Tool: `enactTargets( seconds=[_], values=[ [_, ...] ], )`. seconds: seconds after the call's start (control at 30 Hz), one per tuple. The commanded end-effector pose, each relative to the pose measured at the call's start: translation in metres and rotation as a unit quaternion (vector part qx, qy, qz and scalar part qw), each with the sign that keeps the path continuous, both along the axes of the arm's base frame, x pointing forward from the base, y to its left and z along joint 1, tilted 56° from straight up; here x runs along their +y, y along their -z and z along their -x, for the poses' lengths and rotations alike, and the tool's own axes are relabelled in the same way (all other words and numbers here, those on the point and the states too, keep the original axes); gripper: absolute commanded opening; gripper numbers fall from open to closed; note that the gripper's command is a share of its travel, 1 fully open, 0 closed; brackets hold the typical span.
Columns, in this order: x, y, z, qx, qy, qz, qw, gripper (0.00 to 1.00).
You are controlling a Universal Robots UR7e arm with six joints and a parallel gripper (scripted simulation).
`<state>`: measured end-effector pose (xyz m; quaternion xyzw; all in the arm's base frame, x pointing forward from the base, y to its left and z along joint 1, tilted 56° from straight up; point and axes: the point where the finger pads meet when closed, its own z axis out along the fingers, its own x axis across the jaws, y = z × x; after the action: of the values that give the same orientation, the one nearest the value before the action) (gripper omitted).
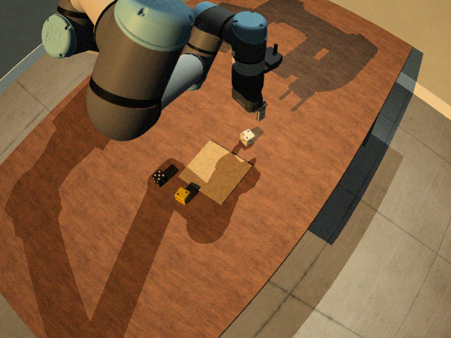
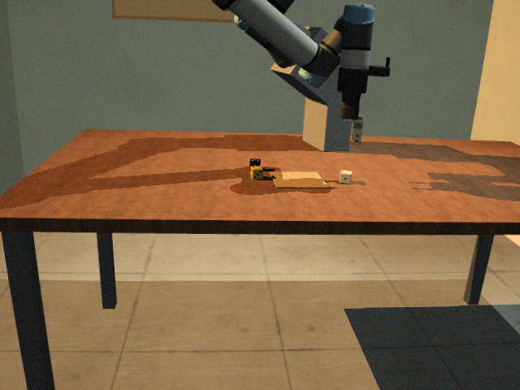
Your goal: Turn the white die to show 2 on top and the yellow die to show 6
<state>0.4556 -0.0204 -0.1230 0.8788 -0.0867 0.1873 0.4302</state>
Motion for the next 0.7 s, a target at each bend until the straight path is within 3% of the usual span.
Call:
enactTargets(
  seconds=[0.0,0.3,0.57,0.6,0.67],
  values=[
    [0.0,0.0,0.0,-0.001,0.0,0.002,1.0,1.0],
    [0.0,0.0,0.0,-0.001,0.001,0.002,1.0,1.0],
    [-0.031,0.001,-0.002,-0.02,0.014,-0.004,1.0,1.0],
    [-0.031,0.001,-0.002,-0.02,0.014,-0.004,1.0,0.87],
    [-0.031,0.001,-0.002,-0.02,0.014,-0.004,1.0,0.87]
  ],
)
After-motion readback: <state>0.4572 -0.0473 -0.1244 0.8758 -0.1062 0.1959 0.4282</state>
